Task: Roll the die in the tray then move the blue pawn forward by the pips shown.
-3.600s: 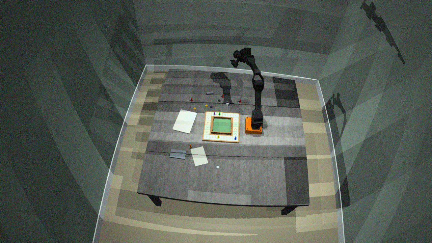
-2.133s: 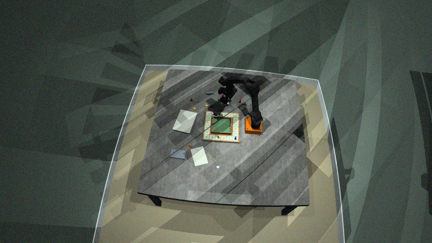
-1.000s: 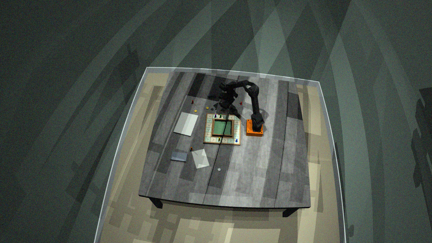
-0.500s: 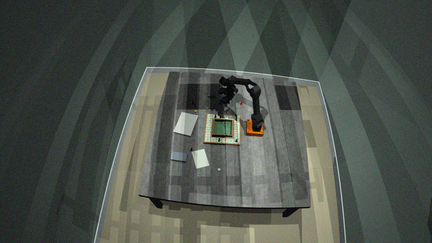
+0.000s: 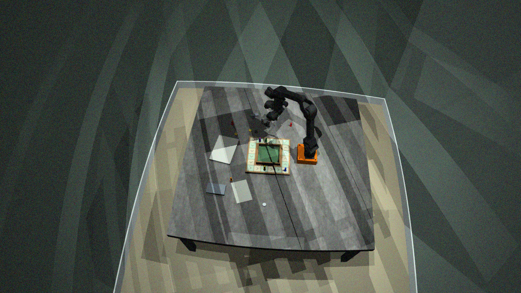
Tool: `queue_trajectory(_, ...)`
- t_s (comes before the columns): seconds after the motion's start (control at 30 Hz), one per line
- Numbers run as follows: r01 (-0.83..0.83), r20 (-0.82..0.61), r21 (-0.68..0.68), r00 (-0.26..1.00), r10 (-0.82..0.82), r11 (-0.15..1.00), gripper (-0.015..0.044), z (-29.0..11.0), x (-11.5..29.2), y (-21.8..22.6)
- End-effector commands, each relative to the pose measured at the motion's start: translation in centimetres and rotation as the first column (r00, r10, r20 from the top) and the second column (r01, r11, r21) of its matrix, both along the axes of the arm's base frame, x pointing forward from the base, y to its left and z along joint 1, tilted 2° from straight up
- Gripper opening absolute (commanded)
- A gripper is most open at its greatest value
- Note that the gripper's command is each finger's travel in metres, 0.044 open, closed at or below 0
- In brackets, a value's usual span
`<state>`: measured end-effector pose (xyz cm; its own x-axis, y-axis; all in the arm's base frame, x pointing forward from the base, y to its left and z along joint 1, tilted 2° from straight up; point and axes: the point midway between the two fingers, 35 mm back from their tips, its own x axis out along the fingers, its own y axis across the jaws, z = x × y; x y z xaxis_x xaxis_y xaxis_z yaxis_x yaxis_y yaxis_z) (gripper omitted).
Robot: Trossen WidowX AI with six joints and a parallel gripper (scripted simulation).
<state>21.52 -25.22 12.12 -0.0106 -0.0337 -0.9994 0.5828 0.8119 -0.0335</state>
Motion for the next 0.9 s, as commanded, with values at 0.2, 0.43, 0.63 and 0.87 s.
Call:
queue_trajectory(0.2,-0.112,0.0,0.001,0.994,0.112,0.994,0.0,-0.6,2.9,4.6)
queue_trajectory(0.43,-0.194,0.001,0.006,0.981,0.194,0.981,0.0,-1.4,4.6,8.1)
queue_trajectory(0.63,-0.262,0.001,0.01,0.965,0.262,0.965,0.0,-2.0,5.6,11.3)
queue_trajectory(0.87,-0.341,0.001,0.015,0.94,0.341,0.94,0.0,-2.8,6.2,15.0)
